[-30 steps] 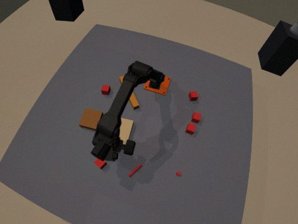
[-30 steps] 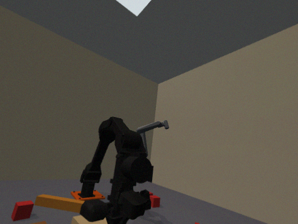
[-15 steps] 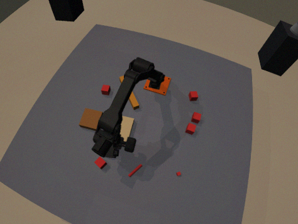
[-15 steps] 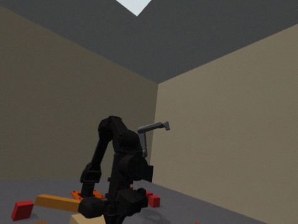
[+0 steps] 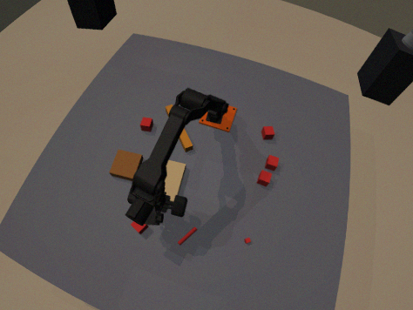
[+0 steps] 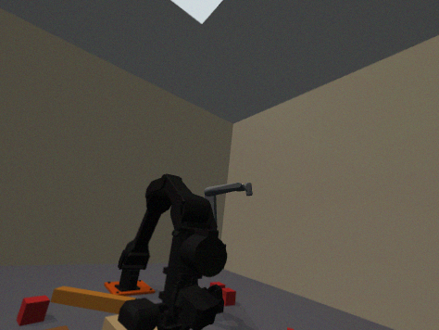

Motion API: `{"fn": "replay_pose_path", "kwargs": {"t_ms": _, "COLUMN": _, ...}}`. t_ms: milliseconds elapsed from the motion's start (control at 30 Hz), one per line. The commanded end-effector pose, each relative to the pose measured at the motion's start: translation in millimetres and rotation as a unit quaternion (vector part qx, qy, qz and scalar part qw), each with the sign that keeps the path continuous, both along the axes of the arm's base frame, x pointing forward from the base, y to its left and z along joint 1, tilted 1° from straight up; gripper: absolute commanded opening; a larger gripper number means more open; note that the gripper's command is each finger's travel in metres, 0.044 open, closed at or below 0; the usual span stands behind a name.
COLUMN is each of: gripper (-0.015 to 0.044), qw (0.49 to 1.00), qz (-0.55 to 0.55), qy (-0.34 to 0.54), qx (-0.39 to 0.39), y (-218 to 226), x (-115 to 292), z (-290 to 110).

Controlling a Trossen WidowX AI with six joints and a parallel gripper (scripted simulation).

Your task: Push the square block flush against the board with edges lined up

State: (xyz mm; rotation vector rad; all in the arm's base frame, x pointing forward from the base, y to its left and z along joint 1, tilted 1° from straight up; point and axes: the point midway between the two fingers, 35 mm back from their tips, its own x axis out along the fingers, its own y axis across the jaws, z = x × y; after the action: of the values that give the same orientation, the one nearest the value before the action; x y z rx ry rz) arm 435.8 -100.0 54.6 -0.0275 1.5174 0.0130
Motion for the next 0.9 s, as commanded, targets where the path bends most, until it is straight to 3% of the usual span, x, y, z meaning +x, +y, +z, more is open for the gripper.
{"fn": "replay_pose_path", "kwargs": {"t_ms": 0, "gripper": 0.0, "qw": 1.0, "qz": -0.002, "qy": 0.0, "qx": -0.001, "y": 0, "x": 8, "z": 1}}
{"fn": "replay_pose_path", "kwargs": {"t_ms": 533, "gripper": 0.0, "qw": 1.0, "qz": 0.0, "qy": -0.002, "qx": 0.0, "y": 1, "x": 25, "z": 3}}
{"fn": "replay_pose_path", "kwargs": {"t_ms": 700, "gripper": 0.0, "qw": 1.0, "qz": -0.002, "qy": -0.001, "qx": -0.001, "y": 1, "x": 23, "z": 49}}
{"fn": "replay_pose_path", "kwargs": {"t_ms": 867, "gripper": 0.0, "qw": 1.0, "qz": -0.002, "qy": -0.001, "qx": -0.001, "y": 2, "x": 22, "z": 56}}
